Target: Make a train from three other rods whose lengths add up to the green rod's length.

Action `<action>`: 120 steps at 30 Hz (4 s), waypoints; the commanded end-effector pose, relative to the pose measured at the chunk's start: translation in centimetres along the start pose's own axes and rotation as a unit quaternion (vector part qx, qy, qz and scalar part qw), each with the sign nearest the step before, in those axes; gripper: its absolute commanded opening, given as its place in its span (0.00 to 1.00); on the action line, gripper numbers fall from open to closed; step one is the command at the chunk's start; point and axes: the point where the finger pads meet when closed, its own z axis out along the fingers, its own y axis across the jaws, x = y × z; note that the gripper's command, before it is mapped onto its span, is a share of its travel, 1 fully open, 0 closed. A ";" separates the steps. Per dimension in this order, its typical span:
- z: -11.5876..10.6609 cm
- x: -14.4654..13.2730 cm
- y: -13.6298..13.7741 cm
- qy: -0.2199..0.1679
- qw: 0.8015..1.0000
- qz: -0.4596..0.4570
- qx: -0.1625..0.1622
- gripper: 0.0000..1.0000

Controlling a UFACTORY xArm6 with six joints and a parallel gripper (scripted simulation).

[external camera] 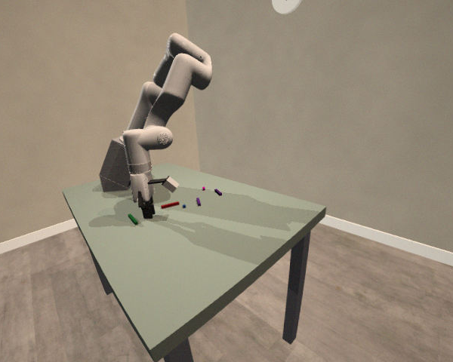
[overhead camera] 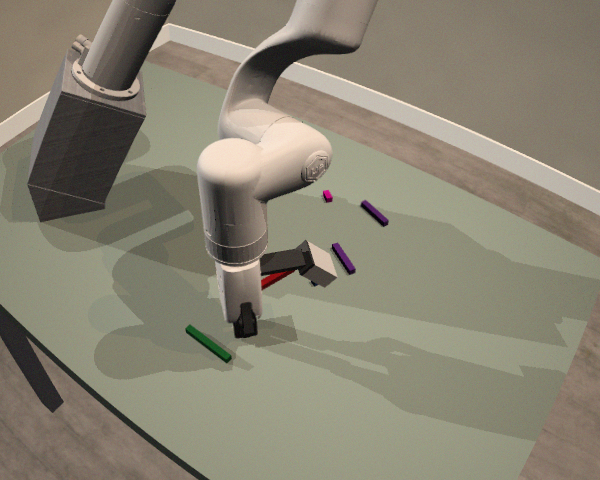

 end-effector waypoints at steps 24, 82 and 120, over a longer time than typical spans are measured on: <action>-8.0 0.0 0.1 0.000 1.000 0.000 -0.001 0.24; -6.6 13.0 -6.5 0.000 0.984 -0.179 -0.001 0.24; -6.5 13.0 -6.5 0.000 0.984 -0.179 -0.001 0.24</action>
